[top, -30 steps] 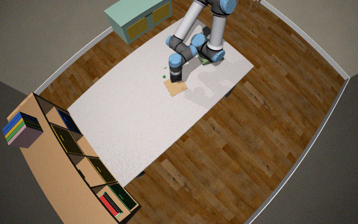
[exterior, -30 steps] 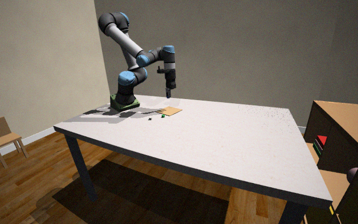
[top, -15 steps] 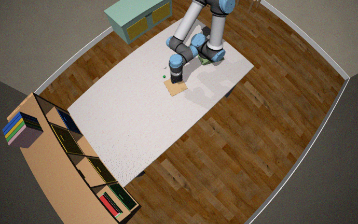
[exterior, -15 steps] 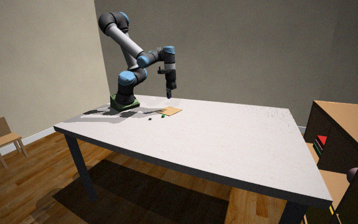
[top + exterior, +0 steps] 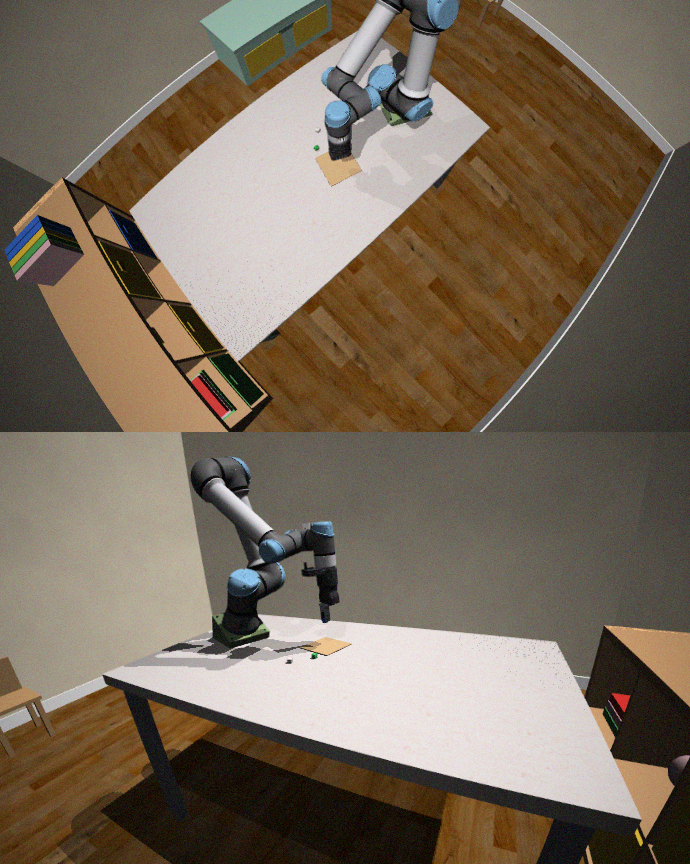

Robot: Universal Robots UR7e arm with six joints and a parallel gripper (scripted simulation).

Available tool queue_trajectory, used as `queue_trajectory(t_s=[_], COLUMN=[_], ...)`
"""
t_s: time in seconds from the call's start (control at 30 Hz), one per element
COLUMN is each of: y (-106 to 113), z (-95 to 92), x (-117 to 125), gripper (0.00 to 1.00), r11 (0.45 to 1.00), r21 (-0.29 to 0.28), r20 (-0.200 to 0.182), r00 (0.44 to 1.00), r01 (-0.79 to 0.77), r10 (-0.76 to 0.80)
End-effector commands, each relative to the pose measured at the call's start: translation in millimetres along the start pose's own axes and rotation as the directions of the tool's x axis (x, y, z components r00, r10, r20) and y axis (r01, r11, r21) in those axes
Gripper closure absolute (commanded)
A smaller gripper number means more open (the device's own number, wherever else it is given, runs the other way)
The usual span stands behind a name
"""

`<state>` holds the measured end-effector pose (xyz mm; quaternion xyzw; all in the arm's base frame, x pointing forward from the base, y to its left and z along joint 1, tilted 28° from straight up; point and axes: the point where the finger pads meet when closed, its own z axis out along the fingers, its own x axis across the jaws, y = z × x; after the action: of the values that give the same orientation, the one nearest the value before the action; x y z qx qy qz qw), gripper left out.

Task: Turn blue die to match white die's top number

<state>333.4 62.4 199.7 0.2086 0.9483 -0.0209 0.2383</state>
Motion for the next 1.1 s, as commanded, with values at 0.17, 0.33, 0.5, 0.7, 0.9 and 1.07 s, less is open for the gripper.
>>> queue_trajectory(t_s=[0.17,0.33,0.5,0.7,0.9,1.07], y=[0.3,-0.4,-0.5,-2.2,-3.5,-4.6], z=[0.2,0.9,1.1,1.8,2.3,2.6], x=[0.4,1.0,0.4,1.4,0.7,0.9], gripper=[0.66,0.66,0.66,0.66,0.66,0.66], r11=[0.995,0.986,0.972,0.958,0.928,0.896], r21=[-0.102,-0.166,-0.236,-0.288,-0.372,-0.444], r20=[0.002,-0.002,0.001,-0.006,-0.004,-0.005], r00=[1.0,1.0,1.0,1.0,1.0,1.0], r01=[0.004,0.003,0.005,0.006,0.007,0.007], r10=[-0.003,-0.004,-0.005,-0.008,-0.01,-0.011])
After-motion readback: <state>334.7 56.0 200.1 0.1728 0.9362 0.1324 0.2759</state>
